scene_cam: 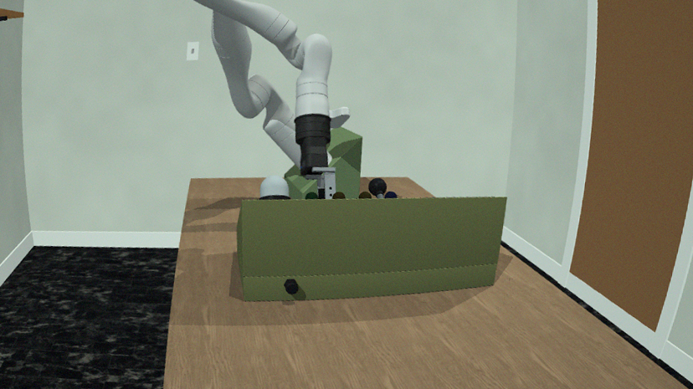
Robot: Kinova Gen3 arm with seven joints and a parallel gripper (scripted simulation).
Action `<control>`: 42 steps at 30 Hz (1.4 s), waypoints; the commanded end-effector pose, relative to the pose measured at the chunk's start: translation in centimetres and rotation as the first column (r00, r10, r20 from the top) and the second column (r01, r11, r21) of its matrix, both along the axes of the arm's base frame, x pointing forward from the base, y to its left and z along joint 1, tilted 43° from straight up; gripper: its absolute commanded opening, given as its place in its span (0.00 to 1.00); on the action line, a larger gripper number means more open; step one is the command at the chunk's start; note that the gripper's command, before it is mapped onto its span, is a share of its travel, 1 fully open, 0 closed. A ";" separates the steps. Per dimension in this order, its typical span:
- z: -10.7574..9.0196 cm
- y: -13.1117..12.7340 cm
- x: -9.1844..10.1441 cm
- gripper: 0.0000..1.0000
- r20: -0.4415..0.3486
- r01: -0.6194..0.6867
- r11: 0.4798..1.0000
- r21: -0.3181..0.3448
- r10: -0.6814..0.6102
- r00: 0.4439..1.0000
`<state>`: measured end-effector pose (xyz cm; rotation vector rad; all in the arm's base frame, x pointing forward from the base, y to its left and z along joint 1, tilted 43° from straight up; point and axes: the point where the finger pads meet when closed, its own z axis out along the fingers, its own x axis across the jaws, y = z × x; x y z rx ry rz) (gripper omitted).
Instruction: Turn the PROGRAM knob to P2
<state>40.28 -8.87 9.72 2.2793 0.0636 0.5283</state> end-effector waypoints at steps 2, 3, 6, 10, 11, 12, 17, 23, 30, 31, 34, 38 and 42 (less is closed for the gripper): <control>1.2 1.5 -0.3 1.00 0.011 -0.014 1.000 0.006 0.014 1.000; 1.5 1.8 -0.5 1.00 0.011 -0.014 1.000 0.006 0.014 1.000; 1.8 2.2 -0.7 1.00 0.011 -0.014 1.000 0.006 0.014 1.000; 3.0 3.5 -1.5 1.00 0.011 -0.014 1.000 0.006 0.014 1.000; 3.3 3.9 -1.7 1.00 0.011 -0.014 1.000 0.006 0.014 1.000; 3.6 4.2 -1.9 1.00 0.011 -0.014 1.000 0.006 0.014 1.000; 5.1 5.8 -2.9 1.00 0.011 -0.014 1.000 0.006 0.014 1.000; 6.0 6.9 -3.5 1.00 0.011 -0.014 1.000 0.006 0.014 1.000; 7.0 8.0 -4.2 1.00 0.011 -0.014 1.000 0.006 0.014 1.000; 7.0 8.0 -4.2 1.00 0.011 -0.014 1.000 0.006 0.014 1.000; 7.1 8.1 -4.3 1.00 0.011 -0.014 1.000 0.006 0.014 1.000; 7.1 8.1 -4.3 1.00 0.011 -0.014 1.000 0.006 0.014 1.000; 7.1 8.1 -4.3 1.00 0.011 -0.014 1.000 0.006 0.014 1.000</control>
